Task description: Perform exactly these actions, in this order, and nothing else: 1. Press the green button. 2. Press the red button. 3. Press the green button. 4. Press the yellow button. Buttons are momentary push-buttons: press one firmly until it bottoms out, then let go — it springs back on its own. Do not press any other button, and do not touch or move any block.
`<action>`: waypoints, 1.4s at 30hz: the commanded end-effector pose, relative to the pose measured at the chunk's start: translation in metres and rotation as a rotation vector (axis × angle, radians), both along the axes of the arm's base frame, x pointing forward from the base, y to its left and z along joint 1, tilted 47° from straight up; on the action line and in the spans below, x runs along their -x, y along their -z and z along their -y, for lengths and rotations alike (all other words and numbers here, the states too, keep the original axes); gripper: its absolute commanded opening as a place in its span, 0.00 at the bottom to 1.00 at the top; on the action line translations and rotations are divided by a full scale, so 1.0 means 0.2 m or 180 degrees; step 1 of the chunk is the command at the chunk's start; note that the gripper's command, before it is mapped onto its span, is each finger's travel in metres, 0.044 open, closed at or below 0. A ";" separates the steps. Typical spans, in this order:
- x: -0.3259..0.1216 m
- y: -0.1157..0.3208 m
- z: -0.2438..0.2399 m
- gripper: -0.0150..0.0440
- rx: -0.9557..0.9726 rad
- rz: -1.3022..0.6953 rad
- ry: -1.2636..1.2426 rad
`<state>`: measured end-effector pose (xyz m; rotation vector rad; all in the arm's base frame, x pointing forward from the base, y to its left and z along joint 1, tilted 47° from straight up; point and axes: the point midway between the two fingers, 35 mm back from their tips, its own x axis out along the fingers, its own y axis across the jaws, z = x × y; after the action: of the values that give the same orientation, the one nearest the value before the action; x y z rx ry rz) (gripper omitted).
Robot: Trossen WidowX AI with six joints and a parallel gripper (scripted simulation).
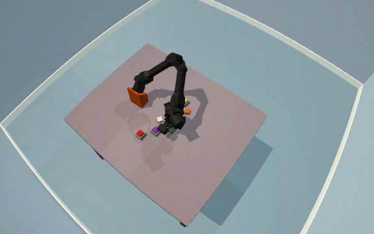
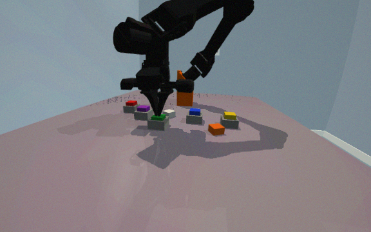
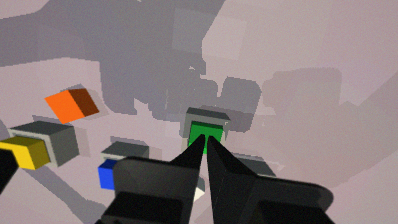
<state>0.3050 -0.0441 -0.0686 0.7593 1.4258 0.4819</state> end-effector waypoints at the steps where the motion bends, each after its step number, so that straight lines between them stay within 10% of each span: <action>1: 0.01 0.01 -0.01 0.29 -0.0022 -0.0019 0.0008; 30: 0.06 -0.32 0.33 0.29 -0.0010 -0.0023 0.0008; 42: 0.45 -0.03 0.62 0.29 0.0017 -0.0210 0.0150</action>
<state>0.2416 -0.1568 -0.0456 0.7955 1.4557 0.4203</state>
